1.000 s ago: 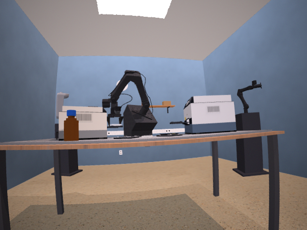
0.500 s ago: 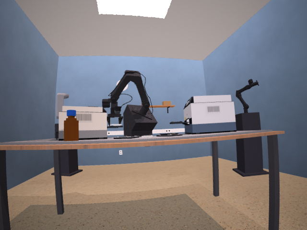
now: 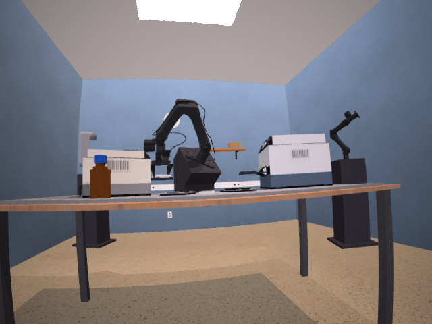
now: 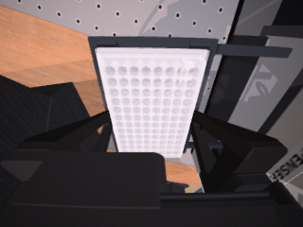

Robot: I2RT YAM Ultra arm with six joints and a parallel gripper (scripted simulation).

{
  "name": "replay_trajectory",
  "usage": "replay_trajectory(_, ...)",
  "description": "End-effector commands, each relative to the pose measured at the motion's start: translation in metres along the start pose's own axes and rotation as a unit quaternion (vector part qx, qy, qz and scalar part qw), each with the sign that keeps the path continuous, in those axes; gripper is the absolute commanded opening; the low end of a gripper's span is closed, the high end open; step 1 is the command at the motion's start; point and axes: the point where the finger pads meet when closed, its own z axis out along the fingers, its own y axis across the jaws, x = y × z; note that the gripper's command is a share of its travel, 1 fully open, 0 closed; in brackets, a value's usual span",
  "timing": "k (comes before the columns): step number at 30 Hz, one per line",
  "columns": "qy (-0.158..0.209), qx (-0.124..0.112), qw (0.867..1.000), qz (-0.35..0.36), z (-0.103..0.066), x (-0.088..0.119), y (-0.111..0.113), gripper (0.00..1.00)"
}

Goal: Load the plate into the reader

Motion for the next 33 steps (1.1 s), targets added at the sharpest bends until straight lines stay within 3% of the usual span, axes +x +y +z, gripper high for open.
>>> replay_trajectory(1, -0.003, 0.005, 1.000, 0.005, -0.003, 0.000, -0.002, 0.86)
replay_trajectory(33, 0.005, 0.019, 1.000, -0.007, -0.018, 0.000, -0.012, 0.86)
